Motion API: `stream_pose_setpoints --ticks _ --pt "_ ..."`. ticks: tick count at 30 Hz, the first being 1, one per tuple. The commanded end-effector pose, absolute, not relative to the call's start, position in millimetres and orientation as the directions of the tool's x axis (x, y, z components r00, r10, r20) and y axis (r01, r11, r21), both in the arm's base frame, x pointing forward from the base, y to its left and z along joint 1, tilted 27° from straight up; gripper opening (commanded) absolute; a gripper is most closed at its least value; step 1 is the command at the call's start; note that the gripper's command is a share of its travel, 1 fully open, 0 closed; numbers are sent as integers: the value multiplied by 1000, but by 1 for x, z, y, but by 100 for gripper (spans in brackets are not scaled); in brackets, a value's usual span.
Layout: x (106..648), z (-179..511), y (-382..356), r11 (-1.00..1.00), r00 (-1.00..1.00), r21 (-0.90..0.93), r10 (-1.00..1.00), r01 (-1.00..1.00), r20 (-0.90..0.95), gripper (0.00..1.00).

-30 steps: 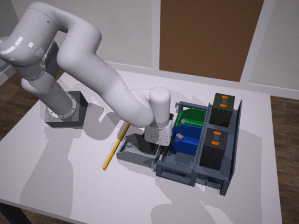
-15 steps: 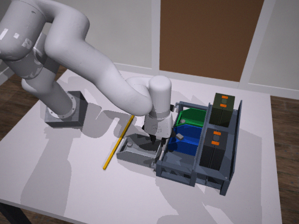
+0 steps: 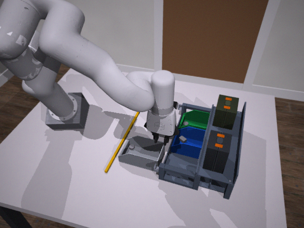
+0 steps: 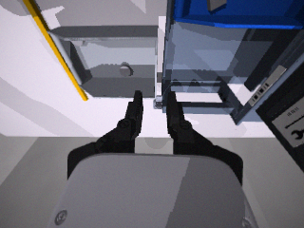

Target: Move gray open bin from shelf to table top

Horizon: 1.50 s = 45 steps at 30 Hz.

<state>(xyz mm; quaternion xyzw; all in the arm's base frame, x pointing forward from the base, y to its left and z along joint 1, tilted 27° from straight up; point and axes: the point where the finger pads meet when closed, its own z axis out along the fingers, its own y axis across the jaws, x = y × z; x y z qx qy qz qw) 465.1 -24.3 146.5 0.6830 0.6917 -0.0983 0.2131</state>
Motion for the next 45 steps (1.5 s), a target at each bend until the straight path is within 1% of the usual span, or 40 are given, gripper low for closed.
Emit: stream_pose_setpoints --ticks 1,45 --pt "467 146 -25 49 25 159 903 986 -428 33" --pt "469 133 -31 49 25 159 903 986 -428 33"
